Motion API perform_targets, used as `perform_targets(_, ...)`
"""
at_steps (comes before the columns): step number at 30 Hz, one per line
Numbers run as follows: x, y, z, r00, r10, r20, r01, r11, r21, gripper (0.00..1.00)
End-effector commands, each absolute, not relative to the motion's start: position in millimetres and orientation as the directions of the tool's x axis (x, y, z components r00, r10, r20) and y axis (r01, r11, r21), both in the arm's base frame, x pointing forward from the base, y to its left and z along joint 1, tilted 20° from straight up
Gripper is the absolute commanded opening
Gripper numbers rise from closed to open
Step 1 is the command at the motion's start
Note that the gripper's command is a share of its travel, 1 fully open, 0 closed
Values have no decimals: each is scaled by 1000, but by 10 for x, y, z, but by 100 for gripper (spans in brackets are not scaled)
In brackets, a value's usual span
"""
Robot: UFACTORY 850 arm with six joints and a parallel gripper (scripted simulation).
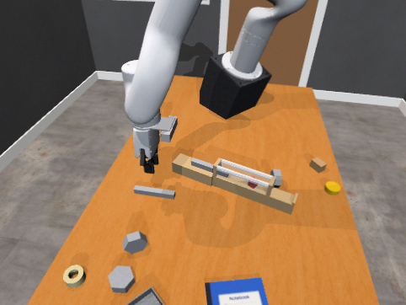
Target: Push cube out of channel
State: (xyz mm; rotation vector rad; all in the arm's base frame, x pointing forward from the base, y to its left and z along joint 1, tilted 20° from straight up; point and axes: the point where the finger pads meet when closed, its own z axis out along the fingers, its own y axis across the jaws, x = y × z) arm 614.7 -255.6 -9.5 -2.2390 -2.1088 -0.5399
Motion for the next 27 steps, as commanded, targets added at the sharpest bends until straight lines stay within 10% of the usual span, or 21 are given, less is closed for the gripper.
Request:
perform_targets(1,6155,-2564,-84,28,965,260,971,-88,221,39)
perform_targets(27,6372,-2344,-931,28,965,260,971,-88,221,39)
